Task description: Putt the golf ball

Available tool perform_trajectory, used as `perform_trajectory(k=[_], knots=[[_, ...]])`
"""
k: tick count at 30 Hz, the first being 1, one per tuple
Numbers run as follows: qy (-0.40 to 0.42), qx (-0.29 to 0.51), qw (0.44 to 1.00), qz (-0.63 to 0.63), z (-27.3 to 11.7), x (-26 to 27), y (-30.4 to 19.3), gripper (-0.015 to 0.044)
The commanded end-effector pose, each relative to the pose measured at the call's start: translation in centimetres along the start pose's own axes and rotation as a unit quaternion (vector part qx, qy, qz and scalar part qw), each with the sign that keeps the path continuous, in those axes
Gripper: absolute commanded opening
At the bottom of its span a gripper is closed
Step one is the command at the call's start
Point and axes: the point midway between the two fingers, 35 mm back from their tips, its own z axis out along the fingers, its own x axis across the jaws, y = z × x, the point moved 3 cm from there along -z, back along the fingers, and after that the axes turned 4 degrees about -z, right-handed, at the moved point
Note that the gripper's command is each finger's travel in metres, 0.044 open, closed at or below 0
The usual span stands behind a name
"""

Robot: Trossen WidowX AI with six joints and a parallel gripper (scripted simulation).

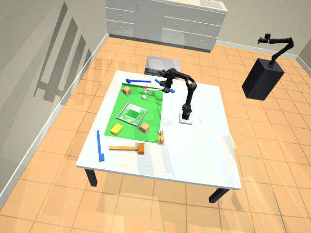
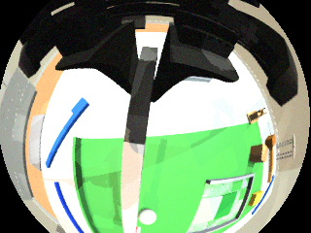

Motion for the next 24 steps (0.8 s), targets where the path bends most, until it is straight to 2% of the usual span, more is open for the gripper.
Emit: perform_trajectory(k=[1,8,18,24], knots=[[-0.004,0.002,0.999,0.045,-0.3,-1.4,-0.7,0.0000],[-0.004,0.002,0.999,0.045,0.0,-1.4,-0.7,0.0000],[-0.004,0.002,0.999,0.045,3.4,-1.4,-0.7,0.0000],[-0.004,0.002,0.999,0.045,3.9,-1.4,-0.7,0.0000]])
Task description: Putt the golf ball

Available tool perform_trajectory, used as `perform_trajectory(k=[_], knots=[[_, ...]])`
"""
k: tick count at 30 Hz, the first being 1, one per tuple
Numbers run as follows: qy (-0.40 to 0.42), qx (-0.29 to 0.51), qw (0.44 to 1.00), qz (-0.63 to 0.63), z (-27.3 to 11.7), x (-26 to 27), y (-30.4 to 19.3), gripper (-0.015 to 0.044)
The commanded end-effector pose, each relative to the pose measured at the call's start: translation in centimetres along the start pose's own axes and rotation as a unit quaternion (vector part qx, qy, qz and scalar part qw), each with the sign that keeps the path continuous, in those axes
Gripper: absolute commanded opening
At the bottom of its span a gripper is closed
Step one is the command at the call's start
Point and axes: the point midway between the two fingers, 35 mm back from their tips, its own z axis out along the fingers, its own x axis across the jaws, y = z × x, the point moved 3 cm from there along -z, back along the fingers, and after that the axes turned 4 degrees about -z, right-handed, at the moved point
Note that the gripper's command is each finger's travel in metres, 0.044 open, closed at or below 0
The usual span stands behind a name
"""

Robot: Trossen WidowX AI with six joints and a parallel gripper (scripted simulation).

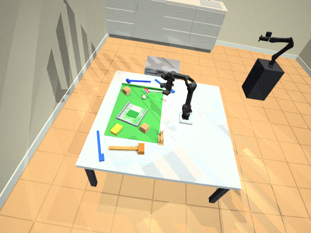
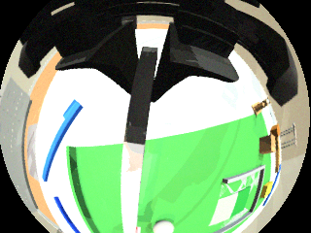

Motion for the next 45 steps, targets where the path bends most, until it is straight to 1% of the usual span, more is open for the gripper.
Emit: perform_trajectory(k=[1,18,28,37,45], knots=[[-0.003,-0.003,1.000,0.003,0.5,-0.1,0.1,0.0000],[-0.003,-0.003,1.000,0.003,3.1,-0.1,0.1,0.0000],[0.000,0.000,1.000,0.000,2.8,0.0,0.0,0.0000],[-0.004,-0.003,1.000,0.003,3.1,-3.0,-0.1,0.0000],[-0.001,0.000,1.000,0.004,3.2,-2.8,-0.2,0.0000]])
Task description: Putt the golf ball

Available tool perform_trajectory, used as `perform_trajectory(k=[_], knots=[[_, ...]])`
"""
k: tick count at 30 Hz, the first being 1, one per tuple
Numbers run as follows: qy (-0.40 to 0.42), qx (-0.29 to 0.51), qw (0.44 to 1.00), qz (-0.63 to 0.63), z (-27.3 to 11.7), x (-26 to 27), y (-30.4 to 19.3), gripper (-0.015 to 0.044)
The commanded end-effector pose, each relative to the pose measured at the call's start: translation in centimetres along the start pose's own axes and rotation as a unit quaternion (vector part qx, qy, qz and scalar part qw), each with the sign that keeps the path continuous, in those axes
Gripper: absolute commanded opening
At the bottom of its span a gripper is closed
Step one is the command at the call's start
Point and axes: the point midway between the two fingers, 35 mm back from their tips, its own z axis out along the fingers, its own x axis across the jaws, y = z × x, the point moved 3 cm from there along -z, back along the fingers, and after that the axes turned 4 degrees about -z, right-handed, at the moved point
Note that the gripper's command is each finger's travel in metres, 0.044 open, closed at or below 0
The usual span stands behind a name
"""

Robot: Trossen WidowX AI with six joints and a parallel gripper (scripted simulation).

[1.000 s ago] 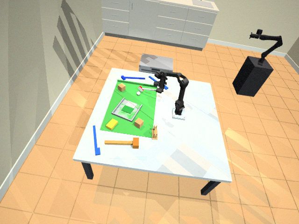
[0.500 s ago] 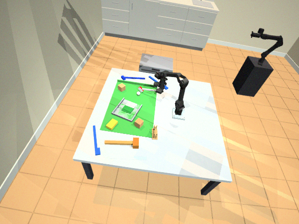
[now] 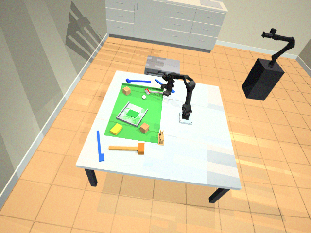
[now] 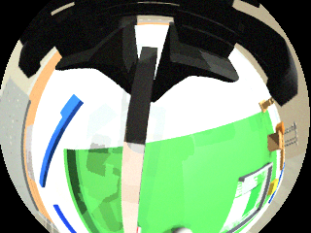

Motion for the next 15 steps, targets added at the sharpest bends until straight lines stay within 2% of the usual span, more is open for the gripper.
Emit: perform_trajectory(k=[1,4,12,15], knots=[[0.000,0.000,1.000,0.000,0.0,0.0,0.0,0.0000],[0.000,0.000,1.000,0.000,0.0,0.9,0.3,0.0000],[0.004,-0.003,1.000,-0.001,0.0,11.6,1.3,0.0000],[0.004,-0.004,1.000,-0.001,0.0,13.6,1.0,0.0000]])
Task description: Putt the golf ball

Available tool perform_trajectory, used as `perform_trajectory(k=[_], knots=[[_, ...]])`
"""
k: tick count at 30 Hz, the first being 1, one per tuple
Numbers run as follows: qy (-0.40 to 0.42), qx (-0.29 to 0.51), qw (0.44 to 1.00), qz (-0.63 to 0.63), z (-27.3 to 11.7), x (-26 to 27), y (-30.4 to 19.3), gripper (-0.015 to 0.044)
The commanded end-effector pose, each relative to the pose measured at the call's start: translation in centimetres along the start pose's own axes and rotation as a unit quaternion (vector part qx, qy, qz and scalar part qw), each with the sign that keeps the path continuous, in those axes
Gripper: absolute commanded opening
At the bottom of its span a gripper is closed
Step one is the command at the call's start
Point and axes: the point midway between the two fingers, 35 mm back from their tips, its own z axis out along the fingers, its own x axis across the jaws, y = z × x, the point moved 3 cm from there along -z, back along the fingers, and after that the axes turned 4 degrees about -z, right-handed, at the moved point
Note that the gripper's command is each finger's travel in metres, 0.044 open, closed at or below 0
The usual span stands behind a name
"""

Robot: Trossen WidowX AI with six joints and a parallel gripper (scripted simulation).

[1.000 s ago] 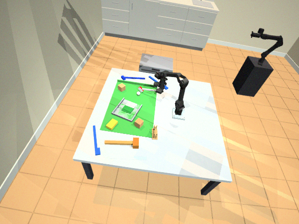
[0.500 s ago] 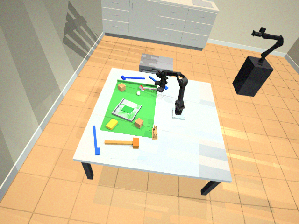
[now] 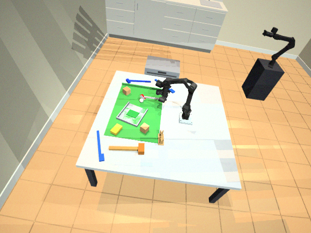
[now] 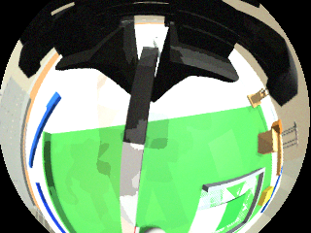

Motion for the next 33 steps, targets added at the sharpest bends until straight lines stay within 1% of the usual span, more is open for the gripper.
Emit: perform_trajectory(k=[1,7,19,21,22,33], knots=[[0.001,-0.003,1.000,0.006,0.0,2.5,-0.3,0.0000],[0.001,-0.003,1.000,0.006,-0.7,2.5,-0.2,0.0000],[0.001,-0.003,1.000,0.006,-5.9,2.5,-0.4,0.0000],[0.001,-0.003,1.000,0.006,-6.0,2.5,-0.4,0.0000],[0.001,-0.001,1.000,0.004,-5.1,2.5,-0.3,0.0000],[0.001,-0.001,1.000,0.004,-5.1,2.5,-0.3,0.0000]])
